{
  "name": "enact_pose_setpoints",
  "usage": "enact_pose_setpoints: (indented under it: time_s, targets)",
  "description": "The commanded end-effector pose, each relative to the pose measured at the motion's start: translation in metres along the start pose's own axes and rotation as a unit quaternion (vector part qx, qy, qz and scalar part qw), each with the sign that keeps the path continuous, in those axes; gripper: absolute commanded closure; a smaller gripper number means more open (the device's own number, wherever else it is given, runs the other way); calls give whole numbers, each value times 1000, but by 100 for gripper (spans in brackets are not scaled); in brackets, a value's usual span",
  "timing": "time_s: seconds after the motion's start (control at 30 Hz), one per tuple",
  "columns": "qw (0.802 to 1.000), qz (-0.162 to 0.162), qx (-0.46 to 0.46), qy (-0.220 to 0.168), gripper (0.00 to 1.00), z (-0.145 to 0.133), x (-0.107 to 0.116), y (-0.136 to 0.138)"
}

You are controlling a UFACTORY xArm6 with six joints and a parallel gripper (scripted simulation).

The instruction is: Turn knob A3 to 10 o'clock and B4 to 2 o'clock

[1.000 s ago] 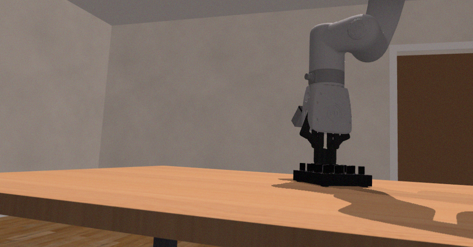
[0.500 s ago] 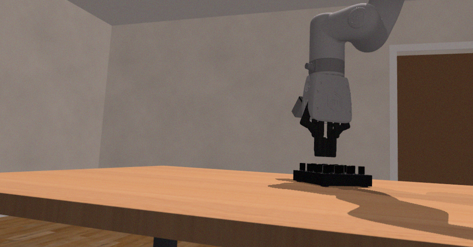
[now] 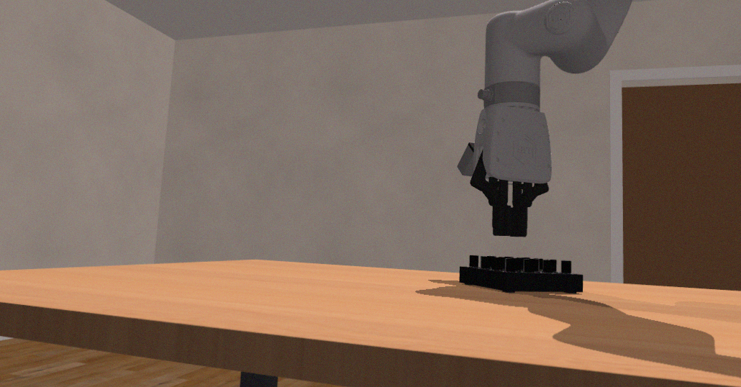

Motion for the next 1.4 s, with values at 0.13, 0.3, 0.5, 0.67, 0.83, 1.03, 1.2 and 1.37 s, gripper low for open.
enact_pose_setpoints:
  time_s: [0.13,0.3,0.5,0.67,0.83,1.03,1.2,1.37]
  targets:
    - [1000,1,0,2,81,1,2,-1]
    - [1000,1,-16,2,81,1,2,-1]
    - [998,1,-56,2,81,1,2,-1]
    - [989,2,-146,2,81,1,4,-1]
    - [974,2,-225,2,81,1,5,-1]
    - [951,2,-308,1,81,1,6,-1]
    - [924,2,-383,1,81,1,7,-1]
    - [890,2,-457,1,81,1,8,-1]
Point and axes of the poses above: the point where the finger pads meet when closed, its own x axis back along the fingers, its own y axis across the jaws, z = x × y, the point moved 9 cm from there along x, back along the fingers, and after that the axes turned 2 degrees about x, right-handed, at the moved point
